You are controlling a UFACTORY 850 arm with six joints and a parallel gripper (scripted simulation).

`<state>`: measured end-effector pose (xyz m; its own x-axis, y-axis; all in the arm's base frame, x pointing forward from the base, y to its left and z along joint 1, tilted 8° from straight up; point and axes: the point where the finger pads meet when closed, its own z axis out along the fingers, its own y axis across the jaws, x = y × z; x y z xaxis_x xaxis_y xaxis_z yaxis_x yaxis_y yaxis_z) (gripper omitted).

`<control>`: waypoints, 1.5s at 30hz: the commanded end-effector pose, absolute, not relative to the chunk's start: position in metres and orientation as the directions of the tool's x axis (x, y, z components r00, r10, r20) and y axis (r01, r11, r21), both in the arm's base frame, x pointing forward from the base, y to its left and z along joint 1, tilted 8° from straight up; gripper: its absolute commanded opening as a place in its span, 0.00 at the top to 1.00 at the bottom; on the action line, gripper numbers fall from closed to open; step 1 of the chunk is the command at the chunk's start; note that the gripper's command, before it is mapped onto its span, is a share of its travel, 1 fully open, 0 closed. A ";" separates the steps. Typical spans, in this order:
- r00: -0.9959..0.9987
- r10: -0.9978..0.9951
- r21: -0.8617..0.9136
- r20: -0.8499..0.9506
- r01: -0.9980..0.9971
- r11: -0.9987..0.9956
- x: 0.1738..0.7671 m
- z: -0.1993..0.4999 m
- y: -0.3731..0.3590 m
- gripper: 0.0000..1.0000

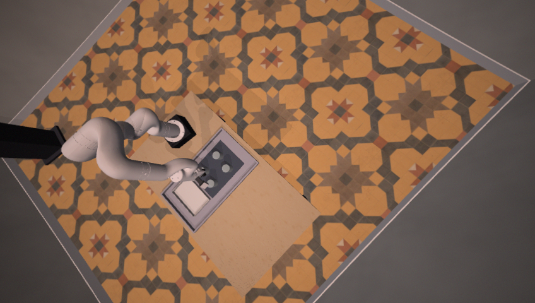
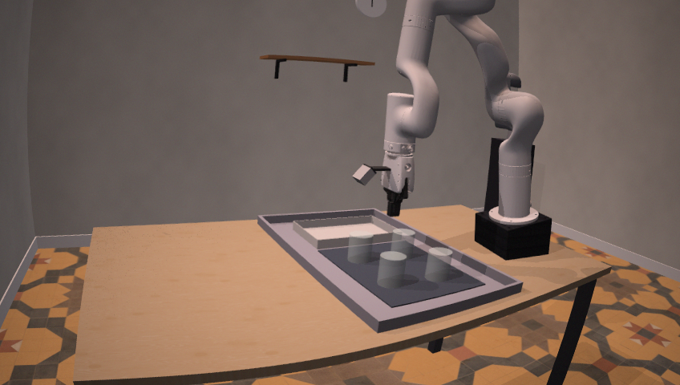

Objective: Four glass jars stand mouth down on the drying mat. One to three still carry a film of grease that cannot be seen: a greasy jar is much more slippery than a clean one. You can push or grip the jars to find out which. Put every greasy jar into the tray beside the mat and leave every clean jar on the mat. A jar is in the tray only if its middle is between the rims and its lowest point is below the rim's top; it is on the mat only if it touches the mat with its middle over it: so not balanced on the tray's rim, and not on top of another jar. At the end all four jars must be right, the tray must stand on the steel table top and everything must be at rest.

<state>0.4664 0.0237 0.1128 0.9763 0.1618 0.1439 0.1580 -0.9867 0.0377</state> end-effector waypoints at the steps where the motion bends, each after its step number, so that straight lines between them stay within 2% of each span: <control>1: 0.976 0.163 0.026 0.143 0.161 -0.987 0.475 0.114 -0.003 1.00; 9: 0.976 0.163 0.026 0.143 0.161 -0.987 0.482 0.101 -0.018 1.00; 22: 0.976 0.163 0.026 0.143 0.161 -0.987 0.491 0.039 -0.019 1.00; 45: 0.976 0.163 0.026 0.143 0.161 -0.987 0.493 0.039 -0.018 1.00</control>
<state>0.4916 -0.0182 0.0389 0.9764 0.1634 0.1412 0.1612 -0.9866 0.0264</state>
